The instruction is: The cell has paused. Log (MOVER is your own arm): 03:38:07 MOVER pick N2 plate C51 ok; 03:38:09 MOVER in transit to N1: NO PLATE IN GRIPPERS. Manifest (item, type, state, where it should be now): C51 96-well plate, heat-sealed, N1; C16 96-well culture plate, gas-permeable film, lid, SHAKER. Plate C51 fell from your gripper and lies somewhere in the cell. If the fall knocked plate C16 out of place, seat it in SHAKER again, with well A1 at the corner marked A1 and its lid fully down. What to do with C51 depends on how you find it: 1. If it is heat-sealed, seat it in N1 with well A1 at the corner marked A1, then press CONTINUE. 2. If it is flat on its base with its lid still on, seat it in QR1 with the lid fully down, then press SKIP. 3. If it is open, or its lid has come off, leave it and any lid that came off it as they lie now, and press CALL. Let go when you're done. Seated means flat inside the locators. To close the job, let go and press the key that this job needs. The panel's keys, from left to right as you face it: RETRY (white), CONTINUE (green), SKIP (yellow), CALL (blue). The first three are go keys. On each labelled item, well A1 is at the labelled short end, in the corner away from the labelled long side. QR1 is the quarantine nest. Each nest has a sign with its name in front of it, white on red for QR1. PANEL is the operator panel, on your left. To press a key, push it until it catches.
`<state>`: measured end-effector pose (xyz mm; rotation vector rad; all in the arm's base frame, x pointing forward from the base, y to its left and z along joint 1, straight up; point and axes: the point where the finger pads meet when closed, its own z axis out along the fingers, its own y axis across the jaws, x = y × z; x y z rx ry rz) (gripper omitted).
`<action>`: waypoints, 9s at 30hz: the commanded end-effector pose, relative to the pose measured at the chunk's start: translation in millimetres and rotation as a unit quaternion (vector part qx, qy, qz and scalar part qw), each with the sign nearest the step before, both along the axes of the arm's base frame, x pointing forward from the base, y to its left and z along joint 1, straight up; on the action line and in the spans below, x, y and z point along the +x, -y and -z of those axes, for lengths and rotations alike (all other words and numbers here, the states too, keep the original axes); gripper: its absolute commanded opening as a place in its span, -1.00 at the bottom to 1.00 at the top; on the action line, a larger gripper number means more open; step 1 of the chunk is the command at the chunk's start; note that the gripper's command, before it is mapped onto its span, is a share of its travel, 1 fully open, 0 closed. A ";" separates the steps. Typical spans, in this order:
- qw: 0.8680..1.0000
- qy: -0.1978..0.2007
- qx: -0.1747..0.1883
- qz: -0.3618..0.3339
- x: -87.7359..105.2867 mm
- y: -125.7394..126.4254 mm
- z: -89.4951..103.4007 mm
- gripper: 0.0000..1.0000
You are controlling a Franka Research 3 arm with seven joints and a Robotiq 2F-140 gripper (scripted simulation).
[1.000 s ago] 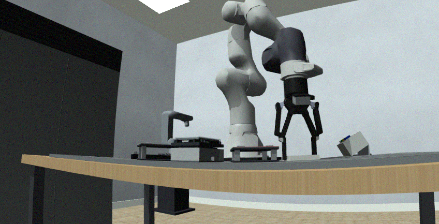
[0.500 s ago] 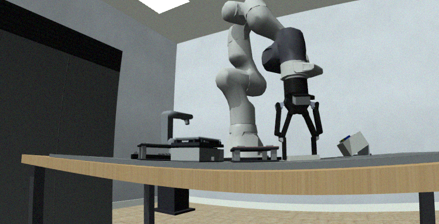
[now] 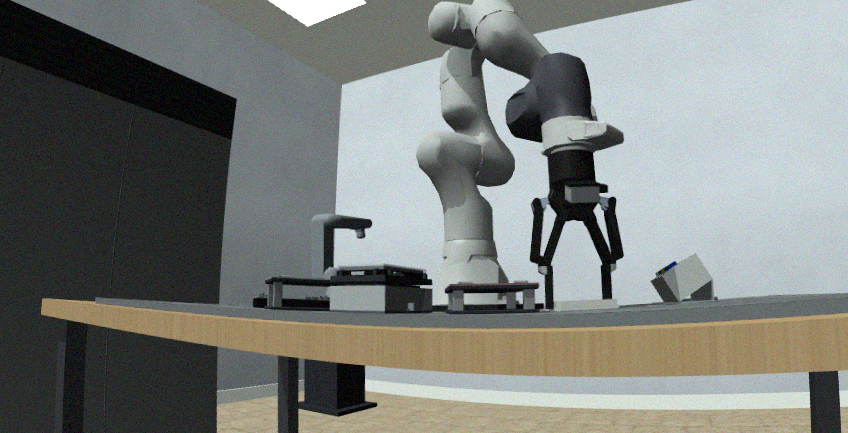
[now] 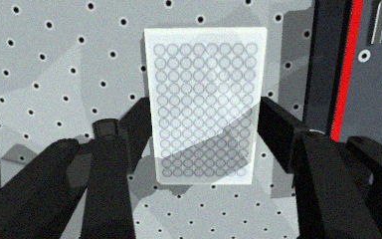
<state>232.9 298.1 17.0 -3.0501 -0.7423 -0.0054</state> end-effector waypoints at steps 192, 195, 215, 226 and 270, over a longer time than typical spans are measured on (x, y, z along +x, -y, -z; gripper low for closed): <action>1.000 -0.001 0.000 -0.001 -1.2 0.9 -130.8 -0.80; 1.000 -0.001 0.000 -0.001 -1.2 0.9 -130.8 -0.80; 1.000 -0.001 0.000 -0.001 -1.2 0.9 -130.8 -0.80; 1.000 -0.001 0.000 0.002 1.2 2.8 -131.0 -0.80; 0.876 -0.001 0.000 0.482 120.0 406.7 -130.9 -0.80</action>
